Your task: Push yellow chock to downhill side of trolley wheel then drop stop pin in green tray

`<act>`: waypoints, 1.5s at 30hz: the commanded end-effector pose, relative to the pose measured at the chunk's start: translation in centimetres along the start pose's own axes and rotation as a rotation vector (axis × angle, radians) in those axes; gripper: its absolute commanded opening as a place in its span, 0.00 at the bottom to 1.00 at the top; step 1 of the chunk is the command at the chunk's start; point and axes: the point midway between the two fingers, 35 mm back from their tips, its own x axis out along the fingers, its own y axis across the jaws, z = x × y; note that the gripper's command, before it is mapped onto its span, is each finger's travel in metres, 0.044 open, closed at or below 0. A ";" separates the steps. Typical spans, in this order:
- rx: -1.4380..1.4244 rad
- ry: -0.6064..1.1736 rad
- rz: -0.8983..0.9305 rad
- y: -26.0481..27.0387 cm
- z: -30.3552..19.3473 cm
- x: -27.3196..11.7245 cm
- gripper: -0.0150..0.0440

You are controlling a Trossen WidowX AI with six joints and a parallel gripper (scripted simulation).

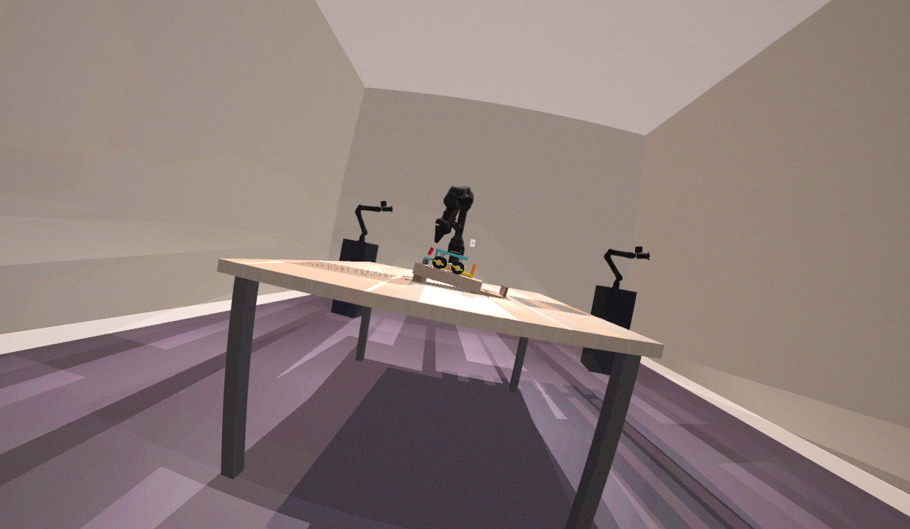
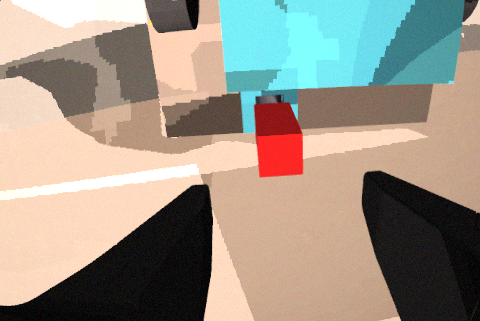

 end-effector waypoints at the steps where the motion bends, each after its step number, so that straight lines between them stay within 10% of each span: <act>1: 0.010 0.006 -0.001 -0.1 -0.2 0.4 0.58; 45: 0.010 0.008 -0.001 -0.3 -0.3 5.6 0.58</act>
